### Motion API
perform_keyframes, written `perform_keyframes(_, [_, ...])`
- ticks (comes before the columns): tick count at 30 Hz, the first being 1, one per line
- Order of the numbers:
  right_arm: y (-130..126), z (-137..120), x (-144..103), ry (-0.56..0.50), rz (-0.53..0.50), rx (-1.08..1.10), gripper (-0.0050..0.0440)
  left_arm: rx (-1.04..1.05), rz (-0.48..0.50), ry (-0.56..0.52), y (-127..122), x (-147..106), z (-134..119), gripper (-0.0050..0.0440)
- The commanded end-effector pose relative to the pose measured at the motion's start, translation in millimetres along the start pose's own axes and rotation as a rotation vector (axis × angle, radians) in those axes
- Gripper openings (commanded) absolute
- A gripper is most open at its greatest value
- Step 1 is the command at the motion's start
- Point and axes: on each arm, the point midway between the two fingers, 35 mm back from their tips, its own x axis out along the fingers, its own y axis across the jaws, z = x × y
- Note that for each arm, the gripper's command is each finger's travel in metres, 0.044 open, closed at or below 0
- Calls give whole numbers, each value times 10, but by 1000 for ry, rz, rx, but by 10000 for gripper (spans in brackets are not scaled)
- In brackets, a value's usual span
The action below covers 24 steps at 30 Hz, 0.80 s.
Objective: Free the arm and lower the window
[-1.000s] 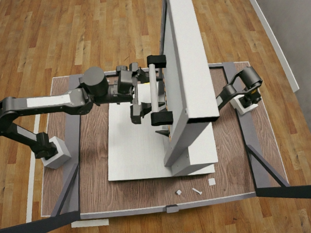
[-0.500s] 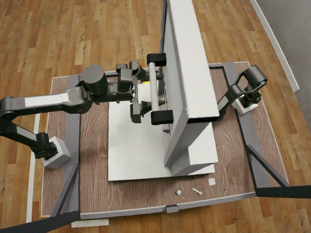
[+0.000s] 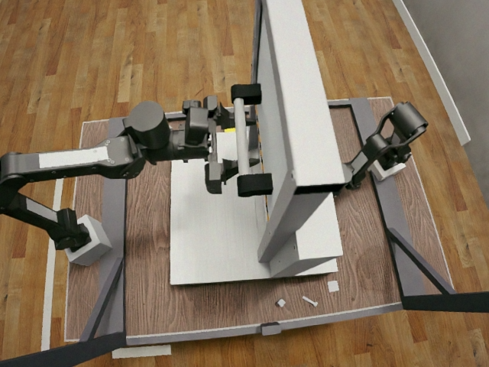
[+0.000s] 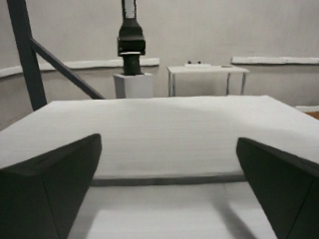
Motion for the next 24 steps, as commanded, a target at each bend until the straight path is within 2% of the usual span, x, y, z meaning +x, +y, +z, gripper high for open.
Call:
perform_keyframes(1, [7, 69, -176, -14, 3, 11, 400, 48, 6, -216, -41, -131, 958, 400])
perform_keyframes(3, [19, 46, -77, -14, 3, 8, 400, 48, 6, -216, -41, -131, 958, 400])
perform_keyframes(7, [16, 60, -55, -18, 0, 10, 400, 48, 6, -216, -41, -131, 958, 400])
perform_keyframes(8, [8, 68, -206, -16, 3, 9, 400, 48, 6, -216, -41, -131, 958, 400])
perform_keyframes(9, [8, 66, -243, -15, 4, 9, 400, 48, 6, -216, -41, -131, 958, 400])
perform_keyframes(12, [13, 33, -324, 0, 4, 2, 400, 48, 6, -216, -41, -131, 958, 400])
perform_keyframes(13, [22, 78, -247, -18, 5, 11, 400, 48, 6, -216, -41, -131, 958, 400])
perform_keyframes(15, [22, 78, -247, -18, 5, 11, 400, 48, 6, -216, -41, -131, 958, 400])
perform_keyframes(16, [14, 113, -366, -17, 2, 22, 400, 48, 6, -216, -41, -131, 958, 400])
perform_keyframes(19, [15, 76, -456, 0, 3, 13, 400, 48, 6, -216, -41, -131, 958, 400])
perform_keyframes(20, [-18, -291, -492, 94, 2, -76, 400, 48, 6, -216, -41, -131, 958, 400])
perform_keyframes(21, [24, 262, -517, -44, 3, 62, 400, 48, 6, -216, -41, -131, 958, 400])
perform_keyframes(22, [16, 76, -531, 5, 1, 13, 400, 48, 6, -216, -41, -131, 958, 400])
perform_keyframes(24, [19, 82, -580, 6, 0, 15, 400, 48, 6, -216, -41, -131, 958, 400])
